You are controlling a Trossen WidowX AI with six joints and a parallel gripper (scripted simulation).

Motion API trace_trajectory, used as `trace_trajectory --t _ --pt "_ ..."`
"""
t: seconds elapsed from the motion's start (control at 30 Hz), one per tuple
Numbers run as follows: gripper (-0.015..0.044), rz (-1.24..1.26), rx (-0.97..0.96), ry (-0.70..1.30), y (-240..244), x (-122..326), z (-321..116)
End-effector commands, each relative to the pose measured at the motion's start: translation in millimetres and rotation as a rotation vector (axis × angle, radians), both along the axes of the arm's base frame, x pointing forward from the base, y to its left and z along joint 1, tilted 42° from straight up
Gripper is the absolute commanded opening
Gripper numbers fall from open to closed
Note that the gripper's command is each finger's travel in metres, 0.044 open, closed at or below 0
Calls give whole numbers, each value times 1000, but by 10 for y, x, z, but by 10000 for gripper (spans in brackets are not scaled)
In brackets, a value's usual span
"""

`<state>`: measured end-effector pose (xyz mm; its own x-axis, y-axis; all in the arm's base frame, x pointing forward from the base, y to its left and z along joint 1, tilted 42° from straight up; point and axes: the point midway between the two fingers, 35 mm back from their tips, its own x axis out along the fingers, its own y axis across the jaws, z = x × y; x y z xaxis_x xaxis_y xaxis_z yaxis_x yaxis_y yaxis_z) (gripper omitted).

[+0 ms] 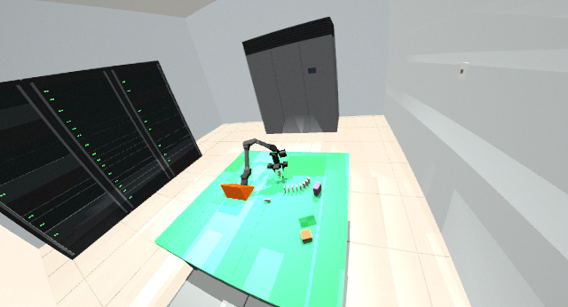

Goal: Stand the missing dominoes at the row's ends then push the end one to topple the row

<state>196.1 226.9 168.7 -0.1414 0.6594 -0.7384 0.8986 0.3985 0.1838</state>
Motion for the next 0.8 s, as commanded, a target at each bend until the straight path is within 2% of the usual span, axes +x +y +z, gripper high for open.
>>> trace_trajectory --t 0.0,0.2,0.53,0.77 --pt "256 -3 -8 8 1 -15 -34" --pt "107 -3 -8 8 1 -15 -34" --pt "107 -4 -8 7 -16 -4 -14" --pt "107 -51 5 -44 -713 184 777"
